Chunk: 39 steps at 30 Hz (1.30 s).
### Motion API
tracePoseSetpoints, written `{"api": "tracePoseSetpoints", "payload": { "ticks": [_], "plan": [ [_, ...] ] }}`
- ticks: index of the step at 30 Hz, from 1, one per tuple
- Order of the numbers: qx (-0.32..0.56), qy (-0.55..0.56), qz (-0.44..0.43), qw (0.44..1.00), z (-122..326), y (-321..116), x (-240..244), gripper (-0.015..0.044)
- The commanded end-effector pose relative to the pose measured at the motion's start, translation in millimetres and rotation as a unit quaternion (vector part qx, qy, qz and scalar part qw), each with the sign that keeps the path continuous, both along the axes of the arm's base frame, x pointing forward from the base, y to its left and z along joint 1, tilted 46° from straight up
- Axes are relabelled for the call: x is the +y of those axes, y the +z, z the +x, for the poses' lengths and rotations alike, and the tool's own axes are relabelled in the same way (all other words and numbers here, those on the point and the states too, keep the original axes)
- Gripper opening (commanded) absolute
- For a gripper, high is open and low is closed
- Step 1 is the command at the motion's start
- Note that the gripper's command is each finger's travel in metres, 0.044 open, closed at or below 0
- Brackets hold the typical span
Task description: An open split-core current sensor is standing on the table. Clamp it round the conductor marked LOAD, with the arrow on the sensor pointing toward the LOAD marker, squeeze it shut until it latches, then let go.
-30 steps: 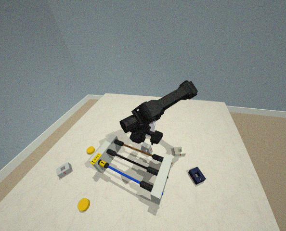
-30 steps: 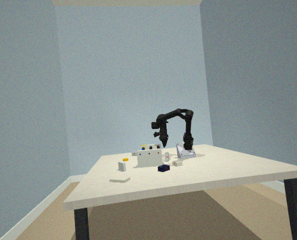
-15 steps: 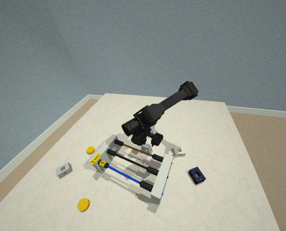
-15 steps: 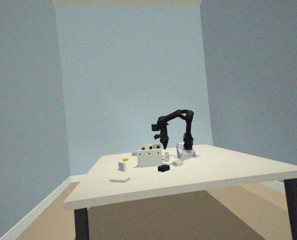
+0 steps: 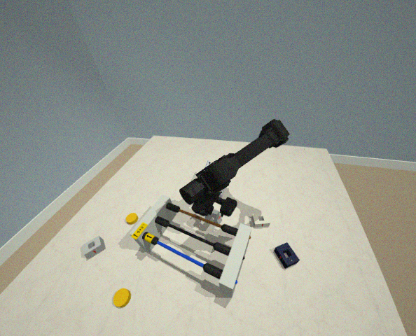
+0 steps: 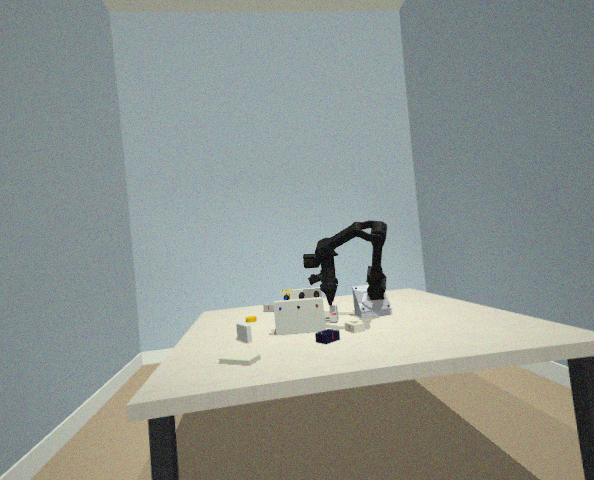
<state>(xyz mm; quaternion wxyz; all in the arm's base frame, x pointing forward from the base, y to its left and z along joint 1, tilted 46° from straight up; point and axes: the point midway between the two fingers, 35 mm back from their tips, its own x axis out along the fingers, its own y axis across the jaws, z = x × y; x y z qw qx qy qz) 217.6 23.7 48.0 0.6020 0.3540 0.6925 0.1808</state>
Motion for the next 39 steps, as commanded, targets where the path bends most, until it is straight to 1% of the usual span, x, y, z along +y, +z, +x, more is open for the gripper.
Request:
{"api": "tracePoseSetpoints", "payload": {
  "ticks": [1, 11, 17, 29, 36, 37, 39],
  "plan": [
    [0.005, -0.002, 0.004, 1.0, -3.1, -5.0, 6.1, 0.044],
    [0.005, -0.001, 0.005, 1.0, -4.7, -12.8, 15.0, 0.044],
    [0.0, 0.001, 0.002, 1.0, -2.1, -10.7, 12.4, 0.0282],
    [0.0, 0.001, 0.002, 1.0, -2.1, -10.7, 12.4, 0.0202],
    [0.001, -0.001, -0.001, 1.0, 1.9, 3.1, -4.3, 0.0019],
    [0.002, -0.001, -0.001, 1.0, 2.5, 6.6, -8.2, 0.0],
    [0.002, -0.001, -0.002, 1.0, 3.4, 13.6, -16.1, 0.0]
  ]
}}
